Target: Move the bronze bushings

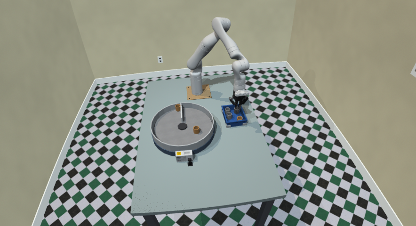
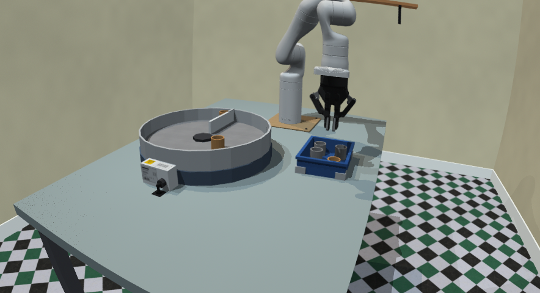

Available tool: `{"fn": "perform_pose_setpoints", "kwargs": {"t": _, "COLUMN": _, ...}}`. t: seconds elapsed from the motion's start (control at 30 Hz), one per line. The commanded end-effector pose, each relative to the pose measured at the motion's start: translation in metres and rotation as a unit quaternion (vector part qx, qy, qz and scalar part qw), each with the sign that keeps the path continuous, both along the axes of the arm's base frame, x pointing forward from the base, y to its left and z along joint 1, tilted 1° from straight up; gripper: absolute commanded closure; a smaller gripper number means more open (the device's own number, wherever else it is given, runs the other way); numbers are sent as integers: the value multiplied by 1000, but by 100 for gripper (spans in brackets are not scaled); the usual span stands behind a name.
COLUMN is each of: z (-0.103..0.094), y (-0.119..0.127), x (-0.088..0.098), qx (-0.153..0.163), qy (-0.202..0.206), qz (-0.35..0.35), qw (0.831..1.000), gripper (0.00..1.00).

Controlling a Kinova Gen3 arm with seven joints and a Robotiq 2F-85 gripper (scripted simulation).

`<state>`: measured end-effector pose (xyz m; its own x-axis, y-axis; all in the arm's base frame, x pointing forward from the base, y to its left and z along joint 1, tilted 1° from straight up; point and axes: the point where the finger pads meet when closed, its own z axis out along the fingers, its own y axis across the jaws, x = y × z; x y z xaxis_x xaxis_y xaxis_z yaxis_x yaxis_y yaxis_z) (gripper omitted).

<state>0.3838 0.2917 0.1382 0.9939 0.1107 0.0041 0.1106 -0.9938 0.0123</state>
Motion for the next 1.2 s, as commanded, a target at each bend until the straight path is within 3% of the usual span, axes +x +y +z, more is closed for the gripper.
{"fn": "perform_pose_setpoints", "kwargs": {"t": 0.0, "z": -1, "y": 3, "x": -3, "qx": 0, "qy": 4, "qz": -4, "qw": 1000, "gripper": 88}}
{"fn": "perform_pose_setpoints", "kwargs": {"t": 1.17, "z": 0, "y": 5, "x": -3, "qx": 0, "qy": 4, "qz": -4, "qw": 1000, "gripper": 88}}
